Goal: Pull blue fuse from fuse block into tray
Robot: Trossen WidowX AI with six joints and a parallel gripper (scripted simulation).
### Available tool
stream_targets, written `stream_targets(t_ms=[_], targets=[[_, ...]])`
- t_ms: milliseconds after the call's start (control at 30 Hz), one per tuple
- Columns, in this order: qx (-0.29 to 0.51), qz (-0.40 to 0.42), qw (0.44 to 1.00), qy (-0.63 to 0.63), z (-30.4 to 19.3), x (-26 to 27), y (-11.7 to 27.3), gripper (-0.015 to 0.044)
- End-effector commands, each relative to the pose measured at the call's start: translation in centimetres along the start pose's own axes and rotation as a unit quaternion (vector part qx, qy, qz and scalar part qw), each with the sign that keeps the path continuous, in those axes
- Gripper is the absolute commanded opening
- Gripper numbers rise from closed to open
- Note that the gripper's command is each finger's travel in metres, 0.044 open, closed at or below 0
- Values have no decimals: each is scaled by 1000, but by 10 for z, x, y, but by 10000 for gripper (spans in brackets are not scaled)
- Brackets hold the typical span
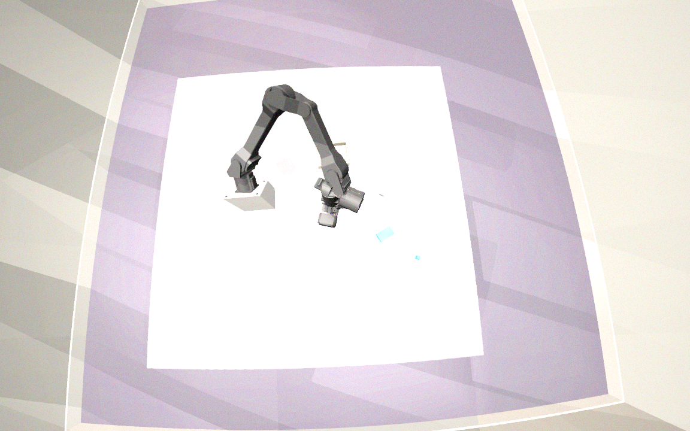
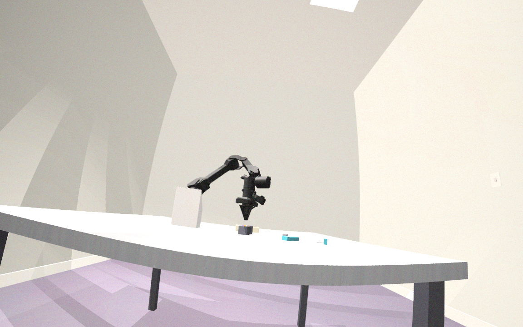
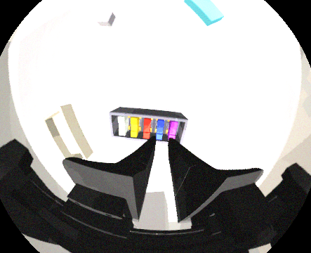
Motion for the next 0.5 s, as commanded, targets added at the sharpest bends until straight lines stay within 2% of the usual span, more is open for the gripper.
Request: stream_targets(t_ms=[0, 467], targets=[[3, 2, 1000, -2, -1, 1, -7, 68], [4, 2, 1000, -2, -1, 1, -21, 68]])
Point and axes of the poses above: the point midway between the two fingers, 35 mm back from their tips, its own y axis back along the fingers, its own x axis across the jaws, z = x × y, the point moved 2 cm from there along y, back along the fingers, and after that the axes turned 1 degree about -y, right-handed, at the moved point
